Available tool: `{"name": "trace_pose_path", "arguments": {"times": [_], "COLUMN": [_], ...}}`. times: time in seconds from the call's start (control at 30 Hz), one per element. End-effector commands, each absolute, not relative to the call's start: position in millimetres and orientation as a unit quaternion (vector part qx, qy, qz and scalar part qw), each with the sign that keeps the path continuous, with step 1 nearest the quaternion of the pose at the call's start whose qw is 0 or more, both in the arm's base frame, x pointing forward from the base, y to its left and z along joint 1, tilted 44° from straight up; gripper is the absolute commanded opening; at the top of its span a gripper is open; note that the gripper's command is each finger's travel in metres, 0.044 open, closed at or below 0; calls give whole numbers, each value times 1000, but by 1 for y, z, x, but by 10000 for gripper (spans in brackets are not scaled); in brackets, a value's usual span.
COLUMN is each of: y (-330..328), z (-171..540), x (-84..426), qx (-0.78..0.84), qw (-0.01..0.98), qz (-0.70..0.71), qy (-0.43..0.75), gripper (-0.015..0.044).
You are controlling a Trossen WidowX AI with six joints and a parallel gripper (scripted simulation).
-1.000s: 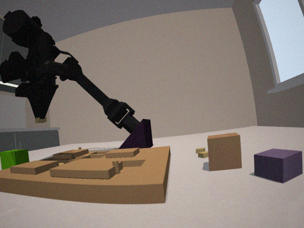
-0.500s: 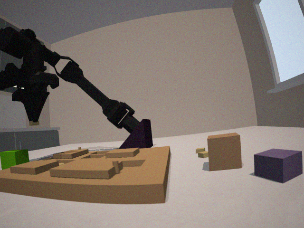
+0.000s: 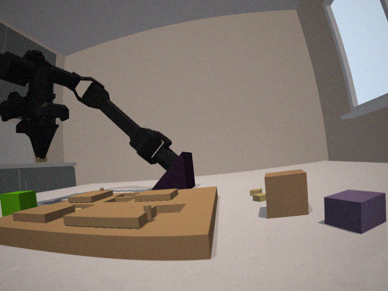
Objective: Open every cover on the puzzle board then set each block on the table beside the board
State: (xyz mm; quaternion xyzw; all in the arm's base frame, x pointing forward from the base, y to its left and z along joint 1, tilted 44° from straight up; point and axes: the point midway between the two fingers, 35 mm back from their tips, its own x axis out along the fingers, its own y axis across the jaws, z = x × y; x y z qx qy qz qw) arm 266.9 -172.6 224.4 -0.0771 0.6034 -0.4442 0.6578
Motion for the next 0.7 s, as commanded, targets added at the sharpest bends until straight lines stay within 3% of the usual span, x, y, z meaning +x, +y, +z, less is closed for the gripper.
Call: {"name": "trace_pose_path", "arguments": {"times": [0.0,0.67], "y": [-176,-197], "z": [227,205], "x": [258,259], "qx": [-82,-80], "qw": [654,654], "qz": [-445,-444], "qy": [607,607], "gripper": [80,80]}}
